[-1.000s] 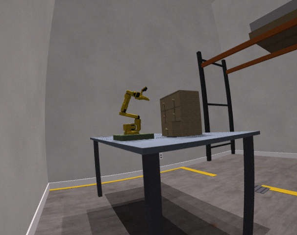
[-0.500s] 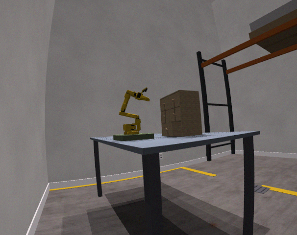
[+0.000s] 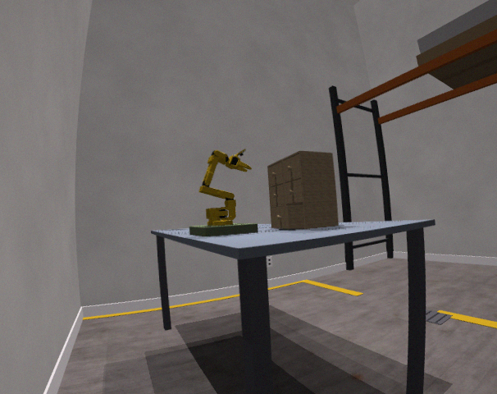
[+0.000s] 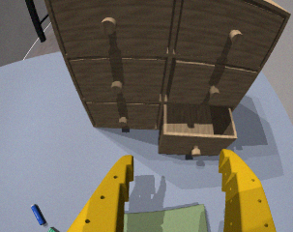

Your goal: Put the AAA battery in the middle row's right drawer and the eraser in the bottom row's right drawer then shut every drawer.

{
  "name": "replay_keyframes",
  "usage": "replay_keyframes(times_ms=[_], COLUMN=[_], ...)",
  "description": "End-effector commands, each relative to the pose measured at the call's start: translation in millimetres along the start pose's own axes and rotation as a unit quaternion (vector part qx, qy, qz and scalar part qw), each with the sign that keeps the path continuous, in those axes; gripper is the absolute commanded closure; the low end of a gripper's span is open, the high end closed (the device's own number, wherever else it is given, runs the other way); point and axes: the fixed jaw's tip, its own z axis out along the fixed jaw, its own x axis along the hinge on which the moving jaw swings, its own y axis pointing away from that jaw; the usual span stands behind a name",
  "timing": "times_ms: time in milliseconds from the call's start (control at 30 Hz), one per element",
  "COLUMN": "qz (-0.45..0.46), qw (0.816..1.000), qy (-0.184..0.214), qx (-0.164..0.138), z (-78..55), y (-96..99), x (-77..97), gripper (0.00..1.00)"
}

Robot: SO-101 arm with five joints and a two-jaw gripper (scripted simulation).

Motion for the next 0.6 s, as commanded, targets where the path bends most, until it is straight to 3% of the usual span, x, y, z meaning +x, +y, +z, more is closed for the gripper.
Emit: replay_keyframes(times_ms=[0, 200, 267, 567], qz=[-0.026, -0.068, -0.068, -0.13], qw=[0.998, 0.986, 0.986, 0.951], qy=[0.001, -0.002, -0.002, -0.006], qx=[-0.064, -0.151, -0.151, -0.28], z=[-1.7, -8.1, -8.1, -24.7], y=[16.7, 39.3, 39.3, 69.7], x=[0.1, 2.3, 2.3, 9.1], gripper=[0.73, 0.73, 0.73, 0.73])
